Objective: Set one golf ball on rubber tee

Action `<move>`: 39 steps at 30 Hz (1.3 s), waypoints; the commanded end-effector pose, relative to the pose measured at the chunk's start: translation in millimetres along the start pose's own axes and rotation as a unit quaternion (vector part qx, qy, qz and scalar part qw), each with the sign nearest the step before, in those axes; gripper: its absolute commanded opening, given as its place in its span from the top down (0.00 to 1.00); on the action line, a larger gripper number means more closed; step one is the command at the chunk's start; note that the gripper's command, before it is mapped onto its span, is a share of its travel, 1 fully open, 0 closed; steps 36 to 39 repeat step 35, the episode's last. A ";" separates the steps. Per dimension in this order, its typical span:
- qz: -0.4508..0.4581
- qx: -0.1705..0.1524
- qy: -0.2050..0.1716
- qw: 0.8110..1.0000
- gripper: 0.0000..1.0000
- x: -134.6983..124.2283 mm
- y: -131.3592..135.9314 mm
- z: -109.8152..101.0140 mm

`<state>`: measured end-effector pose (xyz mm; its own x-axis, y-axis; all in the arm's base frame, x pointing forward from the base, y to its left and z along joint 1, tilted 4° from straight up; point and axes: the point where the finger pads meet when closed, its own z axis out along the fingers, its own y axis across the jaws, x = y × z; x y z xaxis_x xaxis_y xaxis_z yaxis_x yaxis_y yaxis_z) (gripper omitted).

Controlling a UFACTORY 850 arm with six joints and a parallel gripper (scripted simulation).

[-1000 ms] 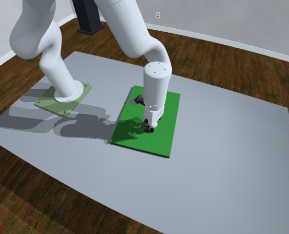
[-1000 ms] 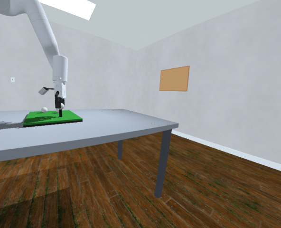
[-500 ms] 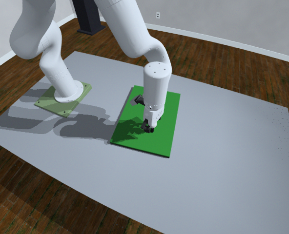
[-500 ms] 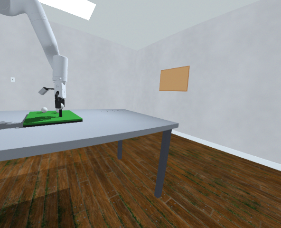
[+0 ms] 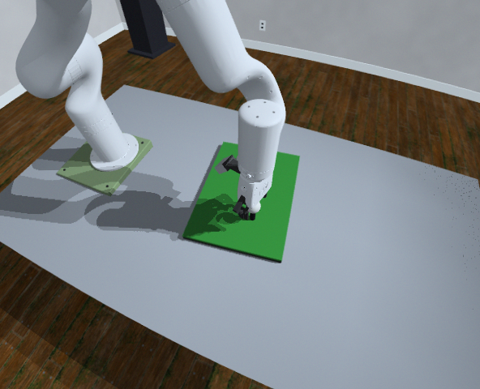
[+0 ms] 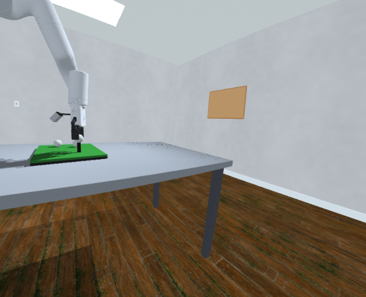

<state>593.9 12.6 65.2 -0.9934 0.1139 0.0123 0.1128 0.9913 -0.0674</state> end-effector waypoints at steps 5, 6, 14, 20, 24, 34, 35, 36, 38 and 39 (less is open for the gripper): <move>0.000 -0.001 -0.003 1.000 0.00 -0.5 0.4 -85.2; 0.000 -0.001 -0.003 1.000 0.00 -0.2 0.3 -91.8; 0.000 -0.001 -0.003 1.000 0.00 -0.1 0.3 -93.0; 0.000 -0.001 -0.003 1.000 0.00 -0.1 0.3 -93.0; 0.000 -0.001 -0.003 1.000 0.00 -0.1 0.3 -93.0; 0.000 -0.001 -0.003 1.000 0.00 -0.1 0.3 -93.0; 0.000 -0.001 -0.003 1.000 0.00 -0.1 0.3 -93.0; 0.000 -0.001 -0.003 1.000 0.00 -0.1 0.3 -93.0; 0.000 -0.001 -0.003 1.000 0.00 -0.1 0.3 -93.0; 0.000 -0.001 -0.003 1.000 0.00 -0.1 0.3 -93.0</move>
